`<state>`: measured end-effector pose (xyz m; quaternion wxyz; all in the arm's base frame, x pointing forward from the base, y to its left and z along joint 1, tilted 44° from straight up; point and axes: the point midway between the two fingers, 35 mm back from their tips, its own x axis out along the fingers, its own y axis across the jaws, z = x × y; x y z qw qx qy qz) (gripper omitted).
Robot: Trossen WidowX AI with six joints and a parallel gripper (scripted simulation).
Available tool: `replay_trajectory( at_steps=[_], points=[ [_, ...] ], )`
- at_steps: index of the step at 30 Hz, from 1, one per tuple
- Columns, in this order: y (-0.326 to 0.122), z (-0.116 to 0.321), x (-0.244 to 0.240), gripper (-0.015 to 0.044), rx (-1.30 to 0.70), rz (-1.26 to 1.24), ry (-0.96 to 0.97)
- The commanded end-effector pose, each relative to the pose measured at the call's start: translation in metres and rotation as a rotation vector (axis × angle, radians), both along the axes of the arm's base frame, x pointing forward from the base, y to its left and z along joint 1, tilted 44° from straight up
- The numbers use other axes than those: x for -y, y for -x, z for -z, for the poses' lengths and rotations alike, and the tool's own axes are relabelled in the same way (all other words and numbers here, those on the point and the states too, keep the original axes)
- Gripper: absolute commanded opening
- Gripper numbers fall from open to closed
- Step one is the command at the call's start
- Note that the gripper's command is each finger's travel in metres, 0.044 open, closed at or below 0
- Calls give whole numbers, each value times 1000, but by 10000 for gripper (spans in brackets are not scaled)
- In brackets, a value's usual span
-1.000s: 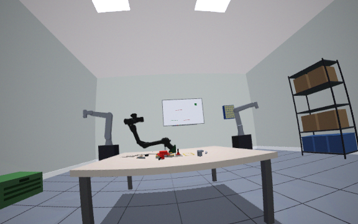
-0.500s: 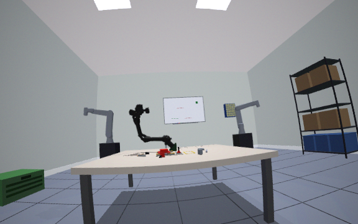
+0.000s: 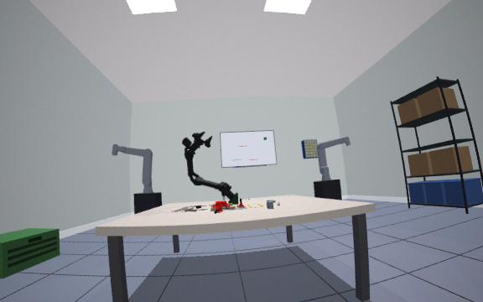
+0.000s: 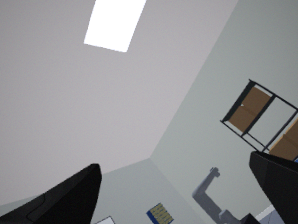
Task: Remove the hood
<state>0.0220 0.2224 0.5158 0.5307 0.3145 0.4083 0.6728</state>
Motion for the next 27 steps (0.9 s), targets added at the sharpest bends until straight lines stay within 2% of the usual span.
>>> replay_trajectory(
  at_steps=[1,14,27],
  points=[
    [-42,24,-21,440,-14,145,90],
    [-173,120,-39,440,-26,580,466],
    [-273,232,18,440,5,889,998]
  ],
)
